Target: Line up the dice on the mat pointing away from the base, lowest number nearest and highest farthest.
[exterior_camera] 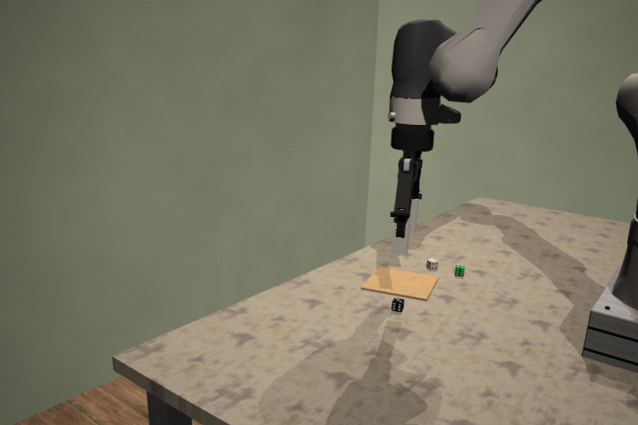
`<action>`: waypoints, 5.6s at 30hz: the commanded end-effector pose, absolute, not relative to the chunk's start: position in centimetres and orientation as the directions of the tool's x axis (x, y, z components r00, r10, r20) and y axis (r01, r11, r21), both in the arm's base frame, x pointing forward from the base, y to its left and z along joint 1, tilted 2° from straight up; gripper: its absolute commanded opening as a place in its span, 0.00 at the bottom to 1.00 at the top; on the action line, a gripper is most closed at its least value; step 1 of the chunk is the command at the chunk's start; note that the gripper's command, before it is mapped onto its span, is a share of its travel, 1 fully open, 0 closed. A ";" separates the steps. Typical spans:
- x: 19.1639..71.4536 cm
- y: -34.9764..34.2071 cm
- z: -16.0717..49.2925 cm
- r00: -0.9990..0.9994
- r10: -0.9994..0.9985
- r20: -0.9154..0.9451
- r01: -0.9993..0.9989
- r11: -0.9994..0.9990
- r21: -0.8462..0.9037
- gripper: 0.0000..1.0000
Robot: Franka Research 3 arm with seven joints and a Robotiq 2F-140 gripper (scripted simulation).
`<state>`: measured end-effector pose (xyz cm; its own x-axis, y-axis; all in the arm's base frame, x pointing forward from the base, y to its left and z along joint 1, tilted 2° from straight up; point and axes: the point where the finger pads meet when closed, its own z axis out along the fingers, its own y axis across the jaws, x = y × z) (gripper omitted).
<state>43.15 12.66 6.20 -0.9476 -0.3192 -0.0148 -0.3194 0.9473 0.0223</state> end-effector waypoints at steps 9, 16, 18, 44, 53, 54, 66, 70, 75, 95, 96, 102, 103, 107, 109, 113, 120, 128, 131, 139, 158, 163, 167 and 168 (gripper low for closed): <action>43.2 12.8 5.7 -0.814 -0.581 -0.025 -0.581 0.813 0.028 1.00; 43.2 12.8 5.4 -0.742 -0.670 -0.028 -0.670 0.741 0.025 1.00; 43.2 12.8 5.3 -0.719 -0.694 -0.029 -0.695 0.719 0.025 1.00; 43.2 12.8 4.4 -0.388 -0.921 -0.036 -0.922 0.388 0.012 1.00; 43.2 12.8 4.1 -0.268 -0.963 -0.037 -0.963 0.268 0.007 1.00; 43.2 12.8 4.1 -0.268 -0.963 -0.037 -0.963 0.268 0.007 1.00; 43.2 12.8 3.5 -0.054 -0.998 -0.037 -0.999 0.054 -0.001 1.00; 43.2 12.8 3.4 -0.006 -0.999 -0.037 -1.000 0.006 -0.003 1.00; 43.2 12.8 3.2 0.085 -0.996 -0.036 -0.996 -0.085 -0.006 1.00; 43.2 12.7 2.8 0.224 -0.974 -0.034 -0.975 -0.224 -0.011 0.21; 43.2 12.7 2.8 0.224 -0.974 -0.034 -0.975 -0.224 -0.011 0.21; 43.2 12.7 2.8 0.224 -0.974 -0.034 -0.975 -0.224 -0.011 0.21; 43.2 12.7 2.8 0.224 -0.974 -0.034 -0.975 -0.224 -0.011 0.21; 43.2 12.7 2.8 0.224 -0.974 -0.034 -0.975 -0.224 -0.011 0.21; 43.2 12.7 2.8 0.224 -0.974 -0.034 -0.975 -0.224 -0.011 0.21; 43.2 12.7 2.8 0.224 -0.974 -0.034 -0.975 -0.224 -0.011 0.21; 43.2 12.7 2.8 0.224 -0.974 -0.034 -0.975 -0.224 -0.011 0.21; 43.2 12.7 2.8 0.224 -0.974 -0.035 -0.974 -0.224 -0.011 0.21; 43.2 12.7 2.7 0.224 -0.974 -0.035 -0.974 -0.224 -0.011 0.21; 43.2 12.8 2.3 0.225 -0.974 -0.035 -0.974 -0.224 -0.011 0.21; 43.3 12.8 -0.1 0.225 -0.974 -0.035 -0.974 -0.224 -0.011 0.21; 43.3 12.9 -0.9 0.225 -0.974 -0.035 -0.974 -0.224 -0.011 0.21; 43.3 12.9 -1.5 0.225 -0.974 -0.035 -0.974 -0.224 -0.011 0.21; 43.3 12.9 -1.6 0.225 -0.974 -0.035 -0.974 -0.224 -0.011 0.21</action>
<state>42.90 12.85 -1.33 0.2067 -0.9779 -0.0326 -0.9784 -0.2068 0.0013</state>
